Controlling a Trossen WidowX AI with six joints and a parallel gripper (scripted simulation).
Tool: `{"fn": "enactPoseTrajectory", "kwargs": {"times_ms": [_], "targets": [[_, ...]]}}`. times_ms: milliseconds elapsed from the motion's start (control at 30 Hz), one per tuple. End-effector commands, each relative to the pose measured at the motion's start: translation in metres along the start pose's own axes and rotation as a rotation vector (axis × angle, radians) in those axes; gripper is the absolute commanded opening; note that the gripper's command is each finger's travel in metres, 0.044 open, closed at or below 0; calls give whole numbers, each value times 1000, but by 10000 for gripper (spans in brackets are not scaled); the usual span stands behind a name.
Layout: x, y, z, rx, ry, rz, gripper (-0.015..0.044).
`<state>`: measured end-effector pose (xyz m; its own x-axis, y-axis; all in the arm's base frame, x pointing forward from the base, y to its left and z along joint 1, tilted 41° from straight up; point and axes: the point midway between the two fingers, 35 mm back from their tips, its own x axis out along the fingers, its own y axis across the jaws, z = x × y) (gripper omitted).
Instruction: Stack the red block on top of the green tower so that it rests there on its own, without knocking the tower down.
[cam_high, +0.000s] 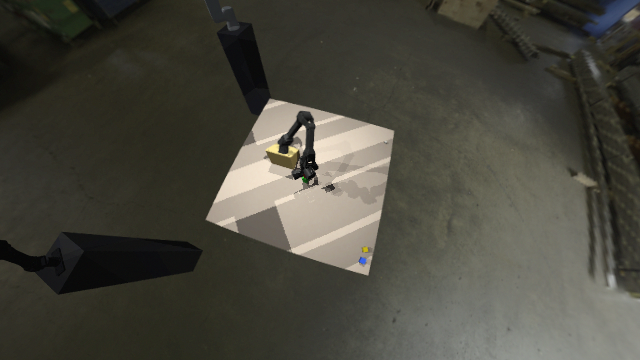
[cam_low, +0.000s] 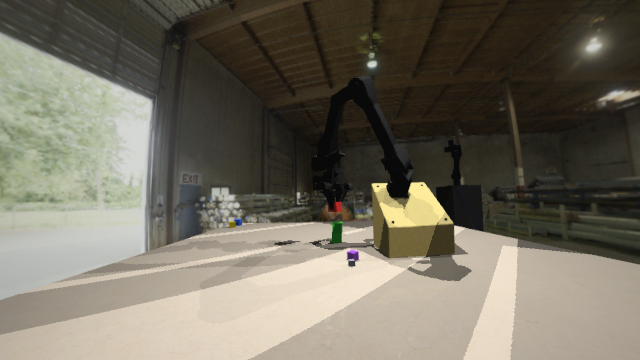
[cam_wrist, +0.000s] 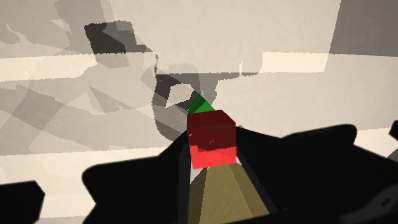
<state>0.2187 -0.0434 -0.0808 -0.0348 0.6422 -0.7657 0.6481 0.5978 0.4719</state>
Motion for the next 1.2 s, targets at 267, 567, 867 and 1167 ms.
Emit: {"fn": "enactPoseTrajectory", "kwargs": {"times_ms": [267,567,867,1167], "targets": [[17,-4,-6,-9,3,-2,0],[45,-4,-7,-9,4,-1,0],[45,-4,-7,-9,4,-1,0],[45,-4,-7,-9,4,-1,0]]}}
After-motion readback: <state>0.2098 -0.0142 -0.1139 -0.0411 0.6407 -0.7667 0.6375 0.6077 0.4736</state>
